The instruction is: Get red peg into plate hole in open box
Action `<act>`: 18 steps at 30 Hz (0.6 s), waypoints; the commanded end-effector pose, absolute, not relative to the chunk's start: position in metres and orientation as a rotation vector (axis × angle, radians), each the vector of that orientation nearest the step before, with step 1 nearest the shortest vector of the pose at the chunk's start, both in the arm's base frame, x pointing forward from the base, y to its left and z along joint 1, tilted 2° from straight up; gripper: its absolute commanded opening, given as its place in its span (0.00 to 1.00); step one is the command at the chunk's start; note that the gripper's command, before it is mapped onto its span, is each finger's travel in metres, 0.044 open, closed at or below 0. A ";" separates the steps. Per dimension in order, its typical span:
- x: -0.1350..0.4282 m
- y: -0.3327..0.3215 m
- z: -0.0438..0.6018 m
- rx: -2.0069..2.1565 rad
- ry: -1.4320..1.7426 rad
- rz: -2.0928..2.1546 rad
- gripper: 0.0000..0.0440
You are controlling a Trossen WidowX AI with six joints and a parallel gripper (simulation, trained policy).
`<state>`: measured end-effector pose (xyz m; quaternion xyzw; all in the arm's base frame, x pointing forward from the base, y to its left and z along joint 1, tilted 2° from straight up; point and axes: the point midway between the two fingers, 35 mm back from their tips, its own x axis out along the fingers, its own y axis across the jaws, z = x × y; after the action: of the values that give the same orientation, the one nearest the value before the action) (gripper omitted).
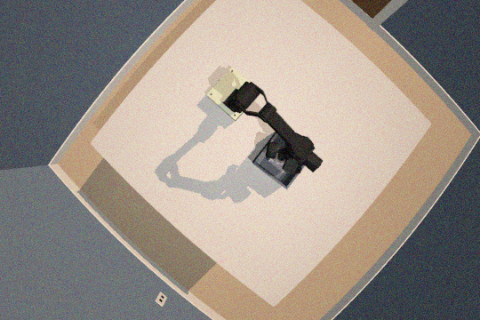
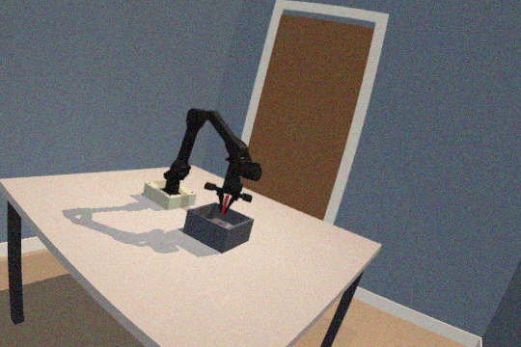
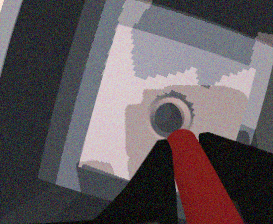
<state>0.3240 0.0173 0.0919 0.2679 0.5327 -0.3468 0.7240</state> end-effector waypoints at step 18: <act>0.339 0.000 0.052 0.536 1.322 -0.642 0.33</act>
<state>0.3307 0.0016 0.0533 0.2409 0.5943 -0.2973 0.7074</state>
